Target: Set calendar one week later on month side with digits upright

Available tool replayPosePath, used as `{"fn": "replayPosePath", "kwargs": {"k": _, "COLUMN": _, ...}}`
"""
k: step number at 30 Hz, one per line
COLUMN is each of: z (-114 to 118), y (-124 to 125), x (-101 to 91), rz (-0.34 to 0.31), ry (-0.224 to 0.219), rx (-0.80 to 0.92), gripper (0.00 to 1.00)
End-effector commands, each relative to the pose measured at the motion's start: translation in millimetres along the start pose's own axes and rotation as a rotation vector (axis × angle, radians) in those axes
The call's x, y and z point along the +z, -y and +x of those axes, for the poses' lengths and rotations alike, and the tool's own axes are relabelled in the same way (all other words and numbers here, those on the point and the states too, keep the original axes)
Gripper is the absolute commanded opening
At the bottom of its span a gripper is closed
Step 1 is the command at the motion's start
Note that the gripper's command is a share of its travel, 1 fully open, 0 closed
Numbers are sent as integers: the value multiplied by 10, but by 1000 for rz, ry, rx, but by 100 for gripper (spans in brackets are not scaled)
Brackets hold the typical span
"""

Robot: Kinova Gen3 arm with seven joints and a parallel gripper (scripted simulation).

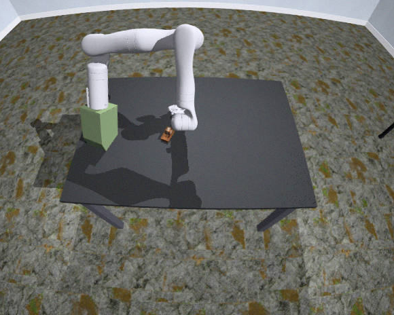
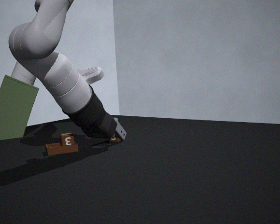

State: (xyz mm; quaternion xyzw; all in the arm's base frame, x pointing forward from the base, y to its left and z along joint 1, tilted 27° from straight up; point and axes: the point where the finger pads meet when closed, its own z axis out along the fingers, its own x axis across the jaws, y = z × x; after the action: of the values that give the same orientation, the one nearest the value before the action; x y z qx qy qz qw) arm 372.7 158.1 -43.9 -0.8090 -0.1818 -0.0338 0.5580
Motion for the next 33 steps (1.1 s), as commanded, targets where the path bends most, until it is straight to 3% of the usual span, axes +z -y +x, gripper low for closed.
{"fn": "replayPosePath", "kwargs": {"k": 1, "z": 5, "y": 1, "x": -7, "rz": -1, "ry": -1, "rx": -1, "gripper": 75}}
{"fn": "replayPosePath", "kwargs": {"k": 11, "z": 5, "y": 1, "x": -7, "rz": -1, "ry": -1, "rx": -1, "gripper": 87}}
{"fn": "replayPosePath", "kwargs": {"k": 12, "z": 5, "y": 1, "x": -7, "rz": -1, "ry": -1, "rx": -1, "gripper": 100}}
{"fn": "replayPosePath", "kwargs": {"k": 33, "z": 5, "y": 12, "x": -17, "rz": -1, "ry": -1, "rx": -1, "gripper": 100}}
